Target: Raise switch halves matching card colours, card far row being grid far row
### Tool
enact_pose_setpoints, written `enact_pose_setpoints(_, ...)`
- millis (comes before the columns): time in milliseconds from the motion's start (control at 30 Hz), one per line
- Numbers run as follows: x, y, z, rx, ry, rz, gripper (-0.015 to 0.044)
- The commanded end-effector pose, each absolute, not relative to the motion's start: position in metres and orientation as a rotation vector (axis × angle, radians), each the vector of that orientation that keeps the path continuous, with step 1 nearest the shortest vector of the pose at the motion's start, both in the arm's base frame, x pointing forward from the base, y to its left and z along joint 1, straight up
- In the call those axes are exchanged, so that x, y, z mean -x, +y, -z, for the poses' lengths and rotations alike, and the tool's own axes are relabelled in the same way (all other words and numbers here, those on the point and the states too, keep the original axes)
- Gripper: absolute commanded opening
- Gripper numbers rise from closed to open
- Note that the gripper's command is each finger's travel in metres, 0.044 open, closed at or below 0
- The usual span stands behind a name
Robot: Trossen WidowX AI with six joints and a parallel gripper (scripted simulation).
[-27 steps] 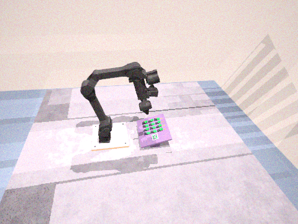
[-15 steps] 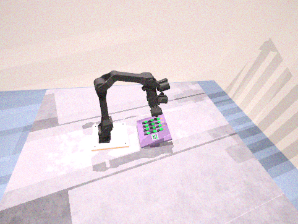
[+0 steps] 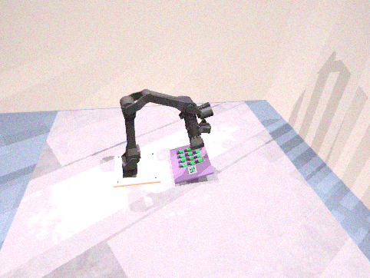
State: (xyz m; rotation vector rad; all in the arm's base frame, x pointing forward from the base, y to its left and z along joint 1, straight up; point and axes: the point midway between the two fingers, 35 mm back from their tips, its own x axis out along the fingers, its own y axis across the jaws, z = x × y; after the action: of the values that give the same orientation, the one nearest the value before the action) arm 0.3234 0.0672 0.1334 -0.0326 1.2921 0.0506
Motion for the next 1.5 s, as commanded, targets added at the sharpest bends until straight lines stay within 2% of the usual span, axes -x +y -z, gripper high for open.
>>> enact_pose_setpoints(0,-0.323,0.067,-0.127,0.035,1.3,-0.051,0.0)
enact_pose_setpoints(1467,-0.328,0.067,-0.113,0.035,1.299,-0.051,0.0)
